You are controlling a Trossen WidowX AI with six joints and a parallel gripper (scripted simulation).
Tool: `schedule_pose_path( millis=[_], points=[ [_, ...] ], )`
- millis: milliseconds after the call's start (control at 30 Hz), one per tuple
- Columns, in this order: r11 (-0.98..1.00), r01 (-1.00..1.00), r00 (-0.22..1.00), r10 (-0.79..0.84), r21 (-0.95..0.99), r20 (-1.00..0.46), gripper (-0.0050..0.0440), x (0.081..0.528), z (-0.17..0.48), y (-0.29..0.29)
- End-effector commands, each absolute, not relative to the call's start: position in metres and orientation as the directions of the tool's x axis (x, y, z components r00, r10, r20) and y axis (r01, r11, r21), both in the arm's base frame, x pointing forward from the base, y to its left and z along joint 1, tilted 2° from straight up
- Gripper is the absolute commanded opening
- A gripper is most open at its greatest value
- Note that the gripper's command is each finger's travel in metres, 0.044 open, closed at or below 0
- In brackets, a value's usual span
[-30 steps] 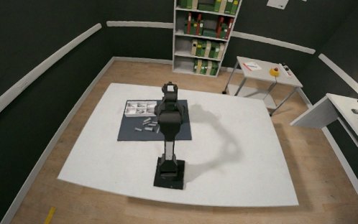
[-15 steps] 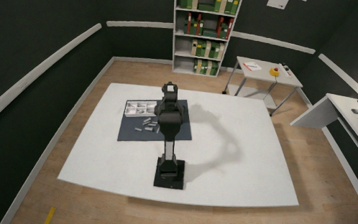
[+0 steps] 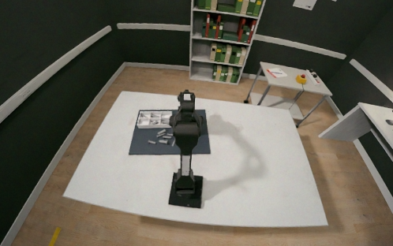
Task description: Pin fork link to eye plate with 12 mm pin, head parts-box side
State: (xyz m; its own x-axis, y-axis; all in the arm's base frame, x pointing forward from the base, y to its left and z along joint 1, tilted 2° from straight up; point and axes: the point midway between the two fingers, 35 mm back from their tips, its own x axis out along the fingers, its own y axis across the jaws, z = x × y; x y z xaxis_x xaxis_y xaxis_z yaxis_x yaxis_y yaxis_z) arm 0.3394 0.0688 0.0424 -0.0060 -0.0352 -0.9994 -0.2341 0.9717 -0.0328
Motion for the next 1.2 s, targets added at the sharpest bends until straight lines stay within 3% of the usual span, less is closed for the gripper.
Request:
schedule_pose_path(
  millis=[0,1167],
  points=[
    [0.972,-0.234,0.019,-0.027,-0.030,-0.999,-0.0050,0.3453,0.0497,0.0718],
    [0.972,-0.234,0.011,-0.028,-0.030,-1.000,-0.0050,0.3430,0.0461,0.0713]
  ],
)
